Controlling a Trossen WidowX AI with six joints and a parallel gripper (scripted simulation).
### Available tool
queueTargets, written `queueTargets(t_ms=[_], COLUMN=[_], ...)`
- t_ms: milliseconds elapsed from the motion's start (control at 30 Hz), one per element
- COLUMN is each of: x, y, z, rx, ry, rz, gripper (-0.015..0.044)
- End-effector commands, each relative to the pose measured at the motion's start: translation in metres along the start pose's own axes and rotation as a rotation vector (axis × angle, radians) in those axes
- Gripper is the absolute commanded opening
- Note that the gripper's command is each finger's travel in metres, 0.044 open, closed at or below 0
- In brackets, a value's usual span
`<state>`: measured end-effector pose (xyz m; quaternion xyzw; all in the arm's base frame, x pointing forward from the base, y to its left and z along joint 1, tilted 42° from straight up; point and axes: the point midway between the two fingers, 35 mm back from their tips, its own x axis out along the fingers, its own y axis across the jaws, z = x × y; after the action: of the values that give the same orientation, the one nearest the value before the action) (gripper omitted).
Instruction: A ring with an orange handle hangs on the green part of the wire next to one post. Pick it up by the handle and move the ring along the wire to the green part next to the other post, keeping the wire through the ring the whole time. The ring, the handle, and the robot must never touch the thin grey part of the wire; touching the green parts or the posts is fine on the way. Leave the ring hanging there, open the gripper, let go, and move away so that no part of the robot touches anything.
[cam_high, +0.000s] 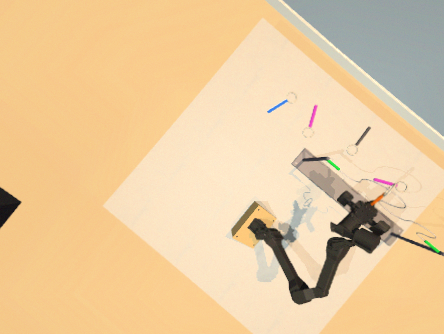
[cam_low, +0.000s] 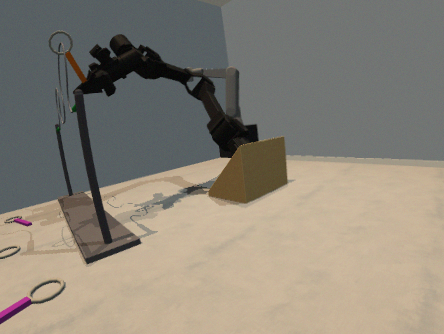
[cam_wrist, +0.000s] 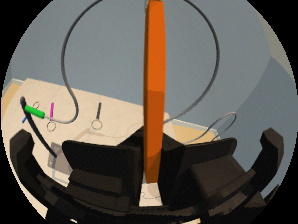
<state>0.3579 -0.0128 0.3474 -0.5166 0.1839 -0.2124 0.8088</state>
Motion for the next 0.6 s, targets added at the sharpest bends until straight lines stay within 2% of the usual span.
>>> queueTargets(t_ms=[0, 567], x=[-0.0003, 0.0000], y=[-0.0020, -0.0093], z=[0.0001, 0.0012], rx=[-0.050, -0.235], ry=[-0.006, -0.030], rz=[-0.029, -0.131], gripper=[-0.0150, -0.0150])
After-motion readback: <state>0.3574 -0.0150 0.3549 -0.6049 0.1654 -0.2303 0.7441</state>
